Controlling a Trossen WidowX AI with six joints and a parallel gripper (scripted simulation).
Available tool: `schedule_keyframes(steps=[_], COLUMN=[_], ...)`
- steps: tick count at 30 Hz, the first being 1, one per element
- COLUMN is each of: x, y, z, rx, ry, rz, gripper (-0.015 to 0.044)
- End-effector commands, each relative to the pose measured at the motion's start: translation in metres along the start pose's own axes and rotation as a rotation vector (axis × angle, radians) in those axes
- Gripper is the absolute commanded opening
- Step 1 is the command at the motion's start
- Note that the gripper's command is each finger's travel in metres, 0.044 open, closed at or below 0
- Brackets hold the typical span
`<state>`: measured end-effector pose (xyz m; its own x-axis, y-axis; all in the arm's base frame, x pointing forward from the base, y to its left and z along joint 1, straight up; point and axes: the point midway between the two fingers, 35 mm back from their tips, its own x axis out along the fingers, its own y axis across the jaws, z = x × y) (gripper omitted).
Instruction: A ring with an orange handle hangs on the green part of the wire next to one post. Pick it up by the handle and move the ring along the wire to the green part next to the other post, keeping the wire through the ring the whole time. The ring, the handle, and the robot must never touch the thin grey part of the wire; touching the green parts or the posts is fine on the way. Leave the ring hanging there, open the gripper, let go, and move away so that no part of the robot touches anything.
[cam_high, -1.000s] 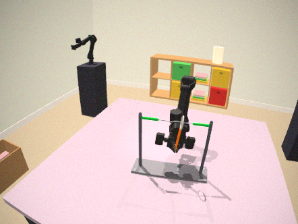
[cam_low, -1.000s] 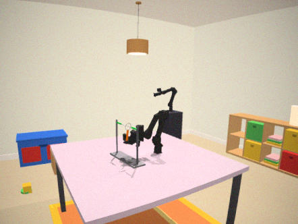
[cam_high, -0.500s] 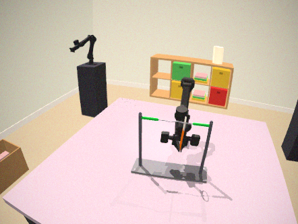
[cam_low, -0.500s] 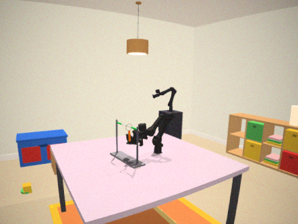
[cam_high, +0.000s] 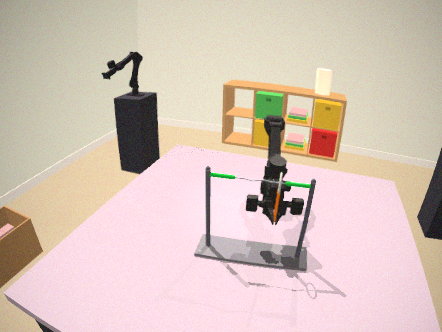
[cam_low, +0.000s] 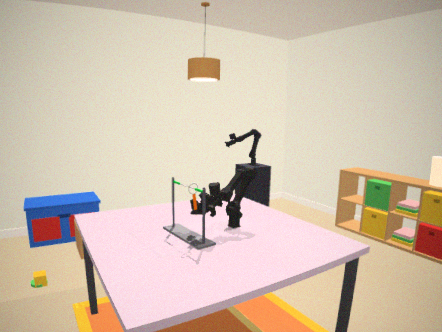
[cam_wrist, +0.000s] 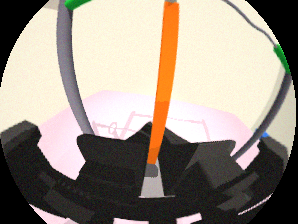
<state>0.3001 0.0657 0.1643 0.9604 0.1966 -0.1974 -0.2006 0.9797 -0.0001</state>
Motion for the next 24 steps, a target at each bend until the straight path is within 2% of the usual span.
schedule_keyframes(steps=[1,24], x=[0.0,0.002], y=[0.004,0.028], z=[0.001,0.001], rx=[0.01,0.014], ry=[-0.002,-0.005], rz=[-0.005,0.01], gripper=[-0.015,-0.015])
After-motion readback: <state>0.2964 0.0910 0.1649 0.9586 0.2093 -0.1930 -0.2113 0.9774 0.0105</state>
